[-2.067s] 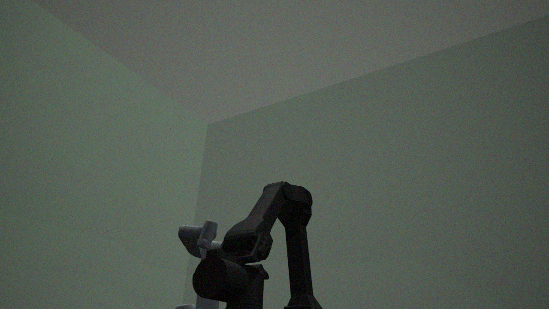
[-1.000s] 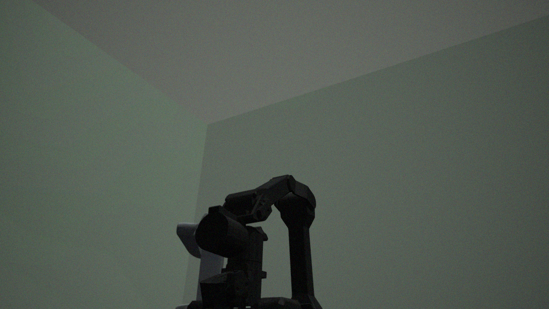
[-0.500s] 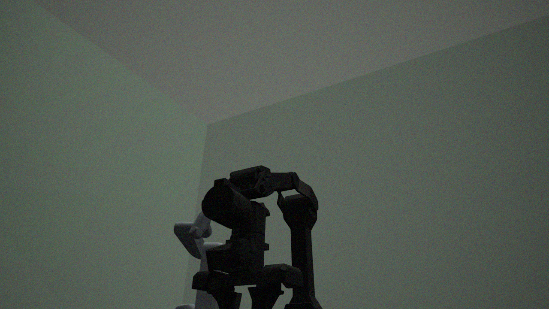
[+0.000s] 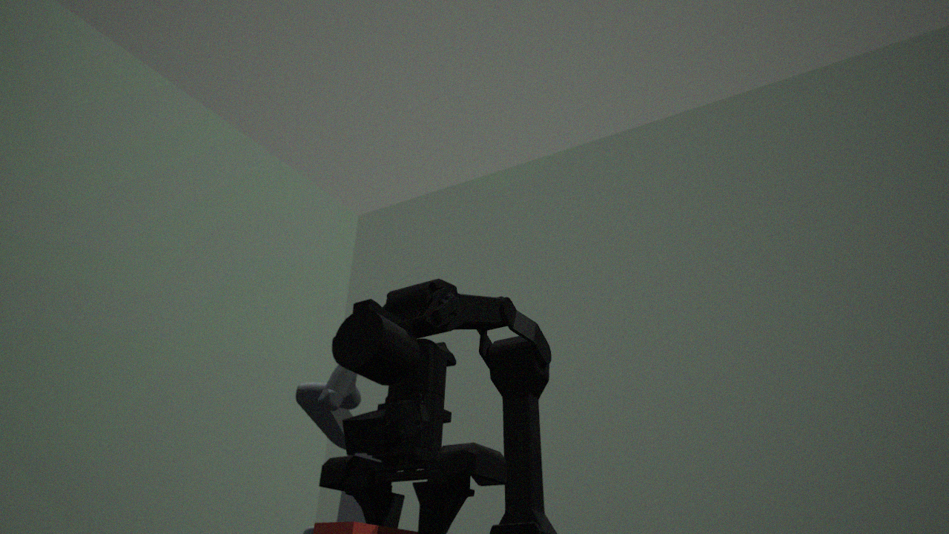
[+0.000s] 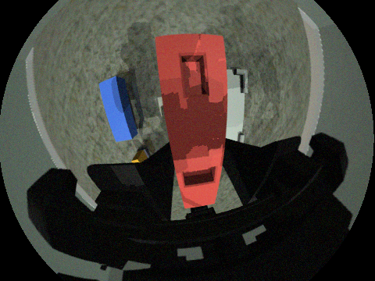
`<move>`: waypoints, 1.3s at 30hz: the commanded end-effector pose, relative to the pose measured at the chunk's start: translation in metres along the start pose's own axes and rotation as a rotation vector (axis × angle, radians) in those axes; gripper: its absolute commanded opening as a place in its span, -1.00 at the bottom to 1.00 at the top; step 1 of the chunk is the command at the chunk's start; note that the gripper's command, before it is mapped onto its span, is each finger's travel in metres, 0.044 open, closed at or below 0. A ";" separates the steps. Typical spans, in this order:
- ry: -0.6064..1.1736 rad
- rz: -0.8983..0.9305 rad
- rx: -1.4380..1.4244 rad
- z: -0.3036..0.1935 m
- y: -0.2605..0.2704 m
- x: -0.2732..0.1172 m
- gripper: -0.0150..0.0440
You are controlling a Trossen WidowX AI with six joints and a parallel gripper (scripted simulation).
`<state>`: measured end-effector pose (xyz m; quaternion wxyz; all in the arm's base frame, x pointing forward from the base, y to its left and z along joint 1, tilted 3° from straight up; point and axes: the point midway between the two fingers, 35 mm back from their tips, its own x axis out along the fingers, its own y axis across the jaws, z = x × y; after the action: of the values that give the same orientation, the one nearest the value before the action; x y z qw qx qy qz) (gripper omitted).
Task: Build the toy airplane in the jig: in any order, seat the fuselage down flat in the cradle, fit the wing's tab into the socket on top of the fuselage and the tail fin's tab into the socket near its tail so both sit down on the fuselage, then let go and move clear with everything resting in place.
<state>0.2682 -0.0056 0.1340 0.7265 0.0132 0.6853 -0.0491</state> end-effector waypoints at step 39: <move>0.004 -0.009 -0.062 -0.001 -0.113 0.059 -0.49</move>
<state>0.2611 -0.1182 0.0831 0.7248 -0.0110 0.6879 -0.0362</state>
